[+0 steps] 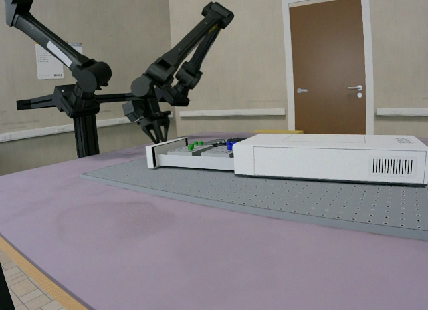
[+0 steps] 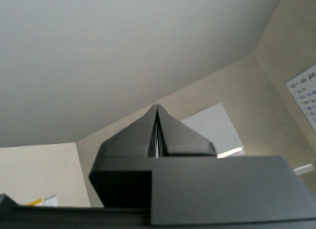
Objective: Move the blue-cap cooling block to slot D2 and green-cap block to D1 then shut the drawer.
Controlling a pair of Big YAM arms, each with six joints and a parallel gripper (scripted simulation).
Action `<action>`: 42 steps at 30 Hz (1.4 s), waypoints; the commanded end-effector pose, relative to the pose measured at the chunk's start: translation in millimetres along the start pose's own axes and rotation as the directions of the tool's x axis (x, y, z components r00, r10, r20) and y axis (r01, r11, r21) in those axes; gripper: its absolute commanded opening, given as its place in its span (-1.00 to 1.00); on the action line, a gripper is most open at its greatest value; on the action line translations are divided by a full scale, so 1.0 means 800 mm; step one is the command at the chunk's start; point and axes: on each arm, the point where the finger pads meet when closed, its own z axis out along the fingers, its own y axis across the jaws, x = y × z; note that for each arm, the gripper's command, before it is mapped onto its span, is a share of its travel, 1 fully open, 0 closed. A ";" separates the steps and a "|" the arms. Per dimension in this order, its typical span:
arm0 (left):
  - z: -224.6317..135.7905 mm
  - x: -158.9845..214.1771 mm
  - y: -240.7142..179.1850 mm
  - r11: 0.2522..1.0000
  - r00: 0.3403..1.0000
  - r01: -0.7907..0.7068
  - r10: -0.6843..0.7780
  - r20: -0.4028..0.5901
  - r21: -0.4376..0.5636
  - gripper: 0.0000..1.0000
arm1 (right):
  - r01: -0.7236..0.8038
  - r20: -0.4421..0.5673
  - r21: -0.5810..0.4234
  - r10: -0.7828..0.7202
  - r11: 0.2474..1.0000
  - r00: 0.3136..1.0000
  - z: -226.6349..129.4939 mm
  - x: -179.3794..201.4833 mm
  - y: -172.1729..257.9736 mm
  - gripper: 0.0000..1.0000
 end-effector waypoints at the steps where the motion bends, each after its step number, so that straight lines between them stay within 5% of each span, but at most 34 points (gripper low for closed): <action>1: -0.035 -0.023 0.021 0.999 0.998 0.038 -0.037 0.042 -0.013 -0.44 | 0.001 0.018 -0.001 -0.001 1.000 1.000 0.001 -0.015 -0.001 -1.00; 42: -0.094 -0.024 0.039 0.999 0.998 0.045 -0.045 0.047 -0.012 -0.44 | 0.001 0.018 -0.001 -0.001 1.000 1.000 0.001 -0.015 -0.001 -1.00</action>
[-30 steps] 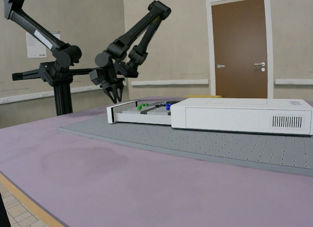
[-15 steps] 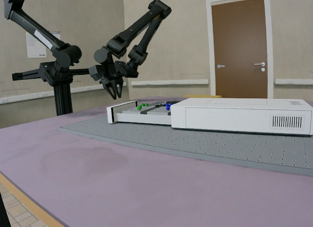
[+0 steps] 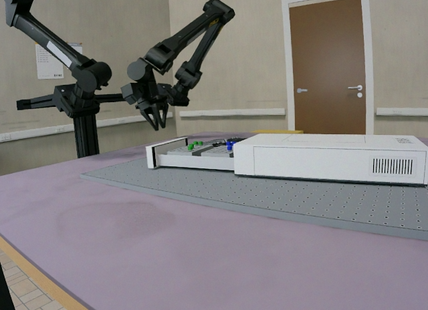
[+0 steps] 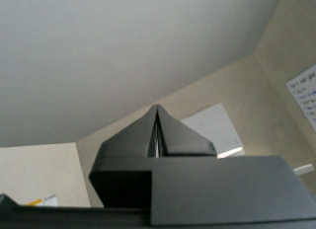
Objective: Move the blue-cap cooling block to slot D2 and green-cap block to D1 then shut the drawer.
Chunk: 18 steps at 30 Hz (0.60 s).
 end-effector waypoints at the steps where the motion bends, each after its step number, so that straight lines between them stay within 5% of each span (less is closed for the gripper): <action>1: -0.032 -0.024 0.020 0.999 0.998 0.041 -0.040 0.042 -0.011 -0.44 | 0.001 0.018 -0.001 -0.001 1.000 1.000 0.001 -0.015 -0.001 -1.00; 18: -0.053 -0.023 0.025 1.000 0.999 0.024 -0.024 0.031 -0.005 -0.44 | 0.001 0.018 -0.001 -0.001 1.000 1.000 0.001 -0.015 -0.001 -1.00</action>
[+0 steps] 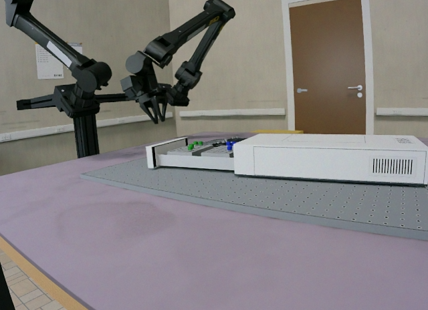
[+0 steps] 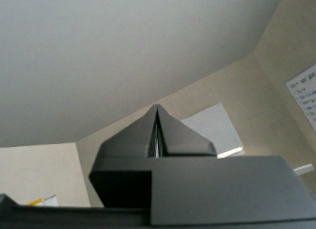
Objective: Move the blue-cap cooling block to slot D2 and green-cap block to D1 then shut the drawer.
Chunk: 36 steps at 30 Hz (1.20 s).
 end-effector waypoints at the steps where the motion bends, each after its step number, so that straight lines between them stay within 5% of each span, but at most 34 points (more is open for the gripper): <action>1: -0.024 -0.022 0.014 1.000 1.000 0.016 -0.016 0.015 -0.003 -0.44 | 0.001 0.018 -0.001 -0.001 1.000 1.000 0.001 -0.015 -0.001 -1.00; 11: -0.005 -0.001 0.009 1.000 1.000 0.019 -0.019 0.010 -0.004 -0.44 | 0.001 0.018 -0.001 -0.001 1.000 1.000 0.001 -0.015 -0.001 -1.00; 12: -0.007 -0.002 0.018 0.999 0.999 0.038 -0.038 0.012 0.018 1.00 | 0.001 0.018 -0.001 -0.001 1.000 1.000 0.001 -0.015 -0.001 -1.00; 23: -0.020 -0.009 0.087 0.969 0.999 0.039 -0.045 0.020 0.245 1.00 | 0.001 0.018 -0.001 -0.001 1.000 1.000 0.001 -0.015 -0.001 -1.00; 36: -0.021 -0.015 0.117 0.967 1.000 0.006 -0.009 0.012 0.256 1.00 | 0.001 0.018 -0.001 -0.001 1.000 1.000 0.001 -0.015 -0.001 -1.00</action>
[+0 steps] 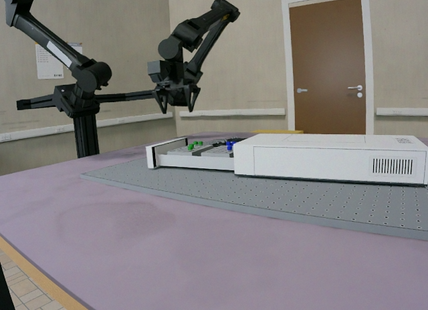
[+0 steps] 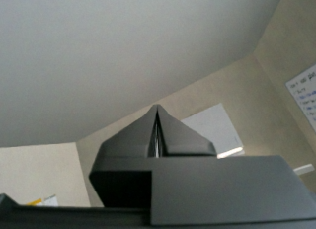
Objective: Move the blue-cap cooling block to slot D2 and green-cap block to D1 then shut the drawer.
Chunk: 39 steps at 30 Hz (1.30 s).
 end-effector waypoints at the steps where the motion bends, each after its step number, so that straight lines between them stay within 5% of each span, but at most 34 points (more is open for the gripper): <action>1: -0.017 -0.014 0.027 1.000 1.000 -0.006 0.006 0.005 0.000 1.00 | 0.001 0.018 -0.001 -0.001 1.000 1.000 0.001 -0.015 -0.001 -1.00; 28: -0.067 -0.011 0.147 1.000 1.000 -0.002 0.002 0.010 -0.006 1.00 | 0.001 0.018 -0.001 -0.001 1.000 1.000 0.001 -0.015 -0.001 -1.00; 39: -0.089 -0.022 0.136 1.000 0.999 -0.002 0.002 0.036 -0.012 1.00 | 0.001 0.018 -0.001 -0.001 1.000 1.000 0.001 -0.015 -0.001 -1.00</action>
